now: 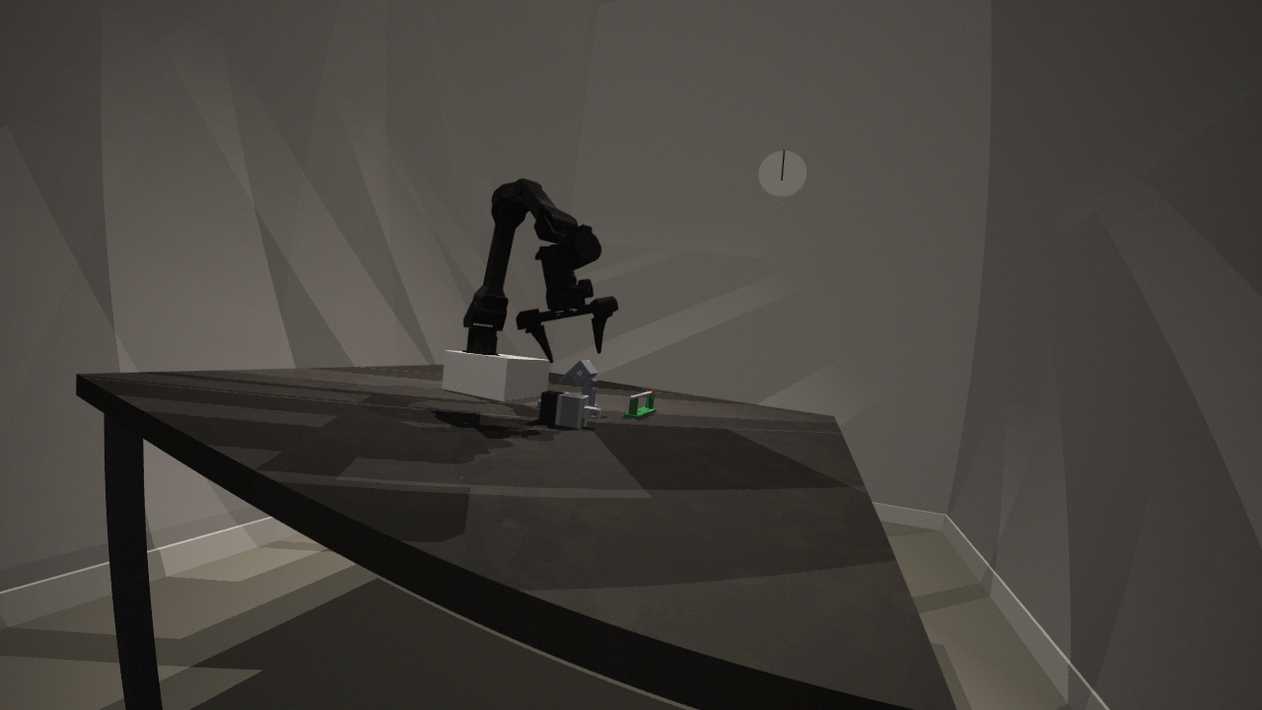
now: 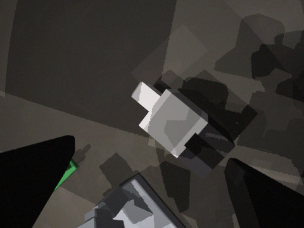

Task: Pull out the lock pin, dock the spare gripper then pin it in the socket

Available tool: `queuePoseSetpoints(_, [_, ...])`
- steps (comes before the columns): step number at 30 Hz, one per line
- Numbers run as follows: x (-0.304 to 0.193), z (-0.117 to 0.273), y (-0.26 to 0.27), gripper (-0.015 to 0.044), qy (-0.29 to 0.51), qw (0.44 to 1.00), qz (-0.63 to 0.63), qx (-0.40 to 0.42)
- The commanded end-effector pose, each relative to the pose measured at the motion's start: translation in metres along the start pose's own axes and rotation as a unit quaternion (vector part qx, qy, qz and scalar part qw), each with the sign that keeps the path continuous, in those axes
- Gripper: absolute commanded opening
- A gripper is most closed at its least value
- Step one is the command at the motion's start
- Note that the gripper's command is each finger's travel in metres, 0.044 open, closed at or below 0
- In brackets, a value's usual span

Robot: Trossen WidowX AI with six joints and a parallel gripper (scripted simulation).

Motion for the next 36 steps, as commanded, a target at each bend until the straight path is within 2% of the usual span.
queuePoseSetpoints(1, [-0.004, 0.013, -0.009, 0.0440, -0.071, 0.911, 0.404, 0.047])
queuePoseSetpoints(6, [-0.005, 0.015, -0.010, 0.0440, -0.092, 0.852, 0.513, 0.044])
queuePoseSetpoints(24, [-0.005, 0.013, -0.011, 0.0440, -0.092, 0.851, 0.515, 0.044])
queuePoseSetpoints(36, [-0.014, -0.051, -0.030, 0.0440, -0.092, 0.851, 0.515, 0.044])
Point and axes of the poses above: the point midway between the two fingers, 35 mm back from their tips, its own z axis back along the fingers, its own y axis across the jaws, x = y × z, the point moved 8 cm from there along z, back along the fingers
